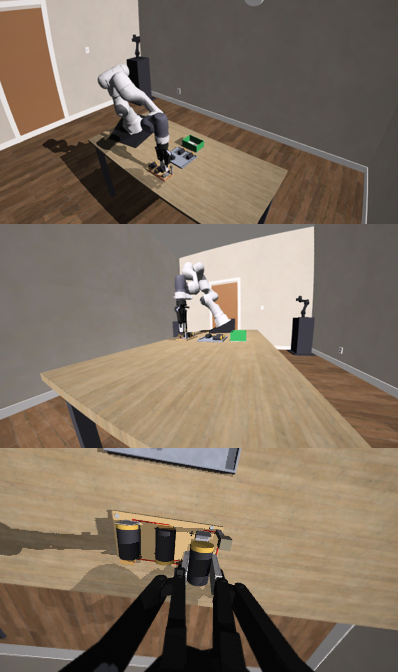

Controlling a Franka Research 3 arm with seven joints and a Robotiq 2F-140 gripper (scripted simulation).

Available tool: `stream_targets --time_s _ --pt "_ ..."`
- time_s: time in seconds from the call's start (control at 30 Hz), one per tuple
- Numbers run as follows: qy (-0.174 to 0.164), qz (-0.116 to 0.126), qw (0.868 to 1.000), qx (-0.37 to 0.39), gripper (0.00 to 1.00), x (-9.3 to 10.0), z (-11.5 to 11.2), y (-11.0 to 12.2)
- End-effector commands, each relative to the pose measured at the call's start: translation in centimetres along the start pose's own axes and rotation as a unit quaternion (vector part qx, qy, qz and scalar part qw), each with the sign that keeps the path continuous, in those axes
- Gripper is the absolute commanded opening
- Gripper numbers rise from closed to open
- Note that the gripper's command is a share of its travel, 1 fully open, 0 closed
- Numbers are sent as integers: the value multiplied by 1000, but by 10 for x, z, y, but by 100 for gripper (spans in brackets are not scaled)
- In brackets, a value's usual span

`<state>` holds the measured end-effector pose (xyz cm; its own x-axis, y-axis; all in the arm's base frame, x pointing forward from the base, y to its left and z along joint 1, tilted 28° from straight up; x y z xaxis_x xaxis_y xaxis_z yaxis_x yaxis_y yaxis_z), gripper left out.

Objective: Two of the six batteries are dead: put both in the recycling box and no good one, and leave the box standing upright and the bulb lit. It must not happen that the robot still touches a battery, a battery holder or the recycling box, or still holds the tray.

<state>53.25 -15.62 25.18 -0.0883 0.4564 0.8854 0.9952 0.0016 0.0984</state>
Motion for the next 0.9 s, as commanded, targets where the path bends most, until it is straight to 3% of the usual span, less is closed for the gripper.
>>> stream_targets --time_s 0.0,0.87 --pt "1 -3 1000 -8 16 1 1 1" --pt "1 -3 1000 -8 16 1 2 3"
Point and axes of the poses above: the point where the finger pads meet when closed, its own x axis back along the fingers, its own y axis across the jaws, z = x × y, the point moved 10 cm from there along x, back along the fingers, and after that the axes turned 1 degree about x, right-handed, at the moved point
